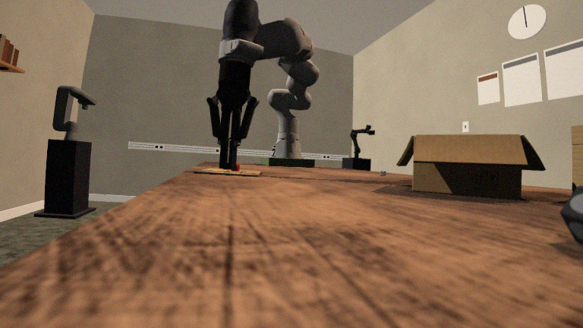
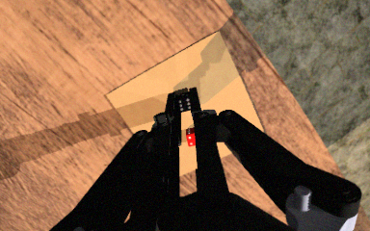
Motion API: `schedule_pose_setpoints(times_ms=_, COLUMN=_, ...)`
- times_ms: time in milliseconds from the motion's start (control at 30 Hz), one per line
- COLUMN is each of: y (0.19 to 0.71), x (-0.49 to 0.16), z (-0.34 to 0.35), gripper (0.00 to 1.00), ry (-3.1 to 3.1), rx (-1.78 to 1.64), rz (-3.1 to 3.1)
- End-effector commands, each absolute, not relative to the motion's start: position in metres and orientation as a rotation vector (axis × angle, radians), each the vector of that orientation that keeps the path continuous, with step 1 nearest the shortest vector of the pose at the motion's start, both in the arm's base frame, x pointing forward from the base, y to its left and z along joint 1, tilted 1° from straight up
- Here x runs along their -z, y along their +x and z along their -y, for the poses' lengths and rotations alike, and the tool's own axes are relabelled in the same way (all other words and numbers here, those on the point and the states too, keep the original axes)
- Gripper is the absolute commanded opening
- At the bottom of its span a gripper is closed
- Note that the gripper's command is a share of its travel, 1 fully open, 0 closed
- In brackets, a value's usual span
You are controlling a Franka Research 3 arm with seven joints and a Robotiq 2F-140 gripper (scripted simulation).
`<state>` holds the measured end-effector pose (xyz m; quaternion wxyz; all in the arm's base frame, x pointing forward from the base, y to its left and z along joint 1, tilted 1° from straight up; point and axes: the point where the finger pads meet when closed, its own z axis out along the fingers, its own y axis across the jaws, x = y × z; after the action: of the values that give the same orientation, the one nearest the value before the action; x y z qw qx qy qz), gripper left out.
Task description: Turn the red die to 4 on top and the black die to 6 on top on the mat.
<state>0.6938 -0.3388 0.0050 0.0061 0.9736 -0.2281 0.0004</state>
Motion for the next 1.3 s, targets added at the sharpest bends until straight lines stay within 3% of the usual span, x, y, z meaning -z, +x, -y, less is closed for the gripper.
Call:
schedule_pose_setpoints(times_ms=0, y=0.6947, x=-0.0041, z=0.3385, gripper=0.16, ry=3.051, rx=-0.006, rz=0.706)
schedule_pose_setpoints(times_ms=1267, y=0.6938, x=-0.0040, z=0.3388, gripper=0.16, ry=3.055, rx=-0.005, rz=0.691)
